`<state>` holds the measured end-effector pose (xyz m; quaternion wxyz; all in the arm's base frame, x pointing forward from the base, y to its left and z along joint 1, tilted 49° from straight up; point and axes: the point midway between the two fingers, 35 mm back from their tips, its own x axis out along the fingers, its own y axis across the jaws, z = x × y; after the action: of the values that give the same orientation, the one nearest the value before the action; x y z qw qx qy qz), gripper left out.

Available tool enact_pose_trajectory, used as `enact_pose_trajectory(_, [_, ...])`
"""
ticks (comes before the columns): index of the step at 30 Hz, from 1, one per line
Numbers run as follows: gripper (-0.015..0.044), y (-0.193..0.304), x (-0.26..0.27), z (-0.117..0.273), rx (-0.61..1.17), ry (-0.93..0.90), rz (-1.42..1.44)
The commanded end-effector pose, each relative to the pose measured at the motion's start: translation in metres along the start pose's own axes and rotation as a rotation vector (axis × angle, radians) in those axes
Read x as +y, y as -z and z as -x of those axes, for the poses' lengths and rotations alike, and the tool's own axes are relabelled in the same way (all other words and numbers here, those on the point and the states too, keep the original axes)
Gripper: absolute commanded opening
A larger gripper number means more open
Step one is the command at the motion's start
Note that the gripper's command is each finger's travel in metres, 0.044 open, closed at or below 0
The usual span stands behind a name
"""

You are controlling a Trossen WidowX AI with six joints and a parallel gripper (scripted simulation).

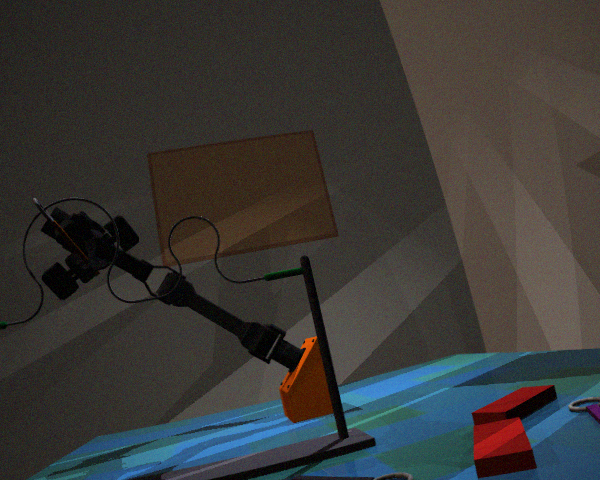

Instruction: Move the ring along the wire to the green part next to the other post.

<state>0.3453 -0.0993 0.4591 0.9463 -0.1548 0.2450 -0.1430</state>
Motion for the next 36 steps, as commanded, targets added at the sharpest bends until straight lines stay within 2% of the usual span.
enact_pose_trajectory(1, [-0.015,-0.001,-0.001,0.004,-0.012,0.026,0.042])
enact_pose_trajectory(36, [-0.015,-0.003,-0.012,0.004,-0.057,0.263,0.418])
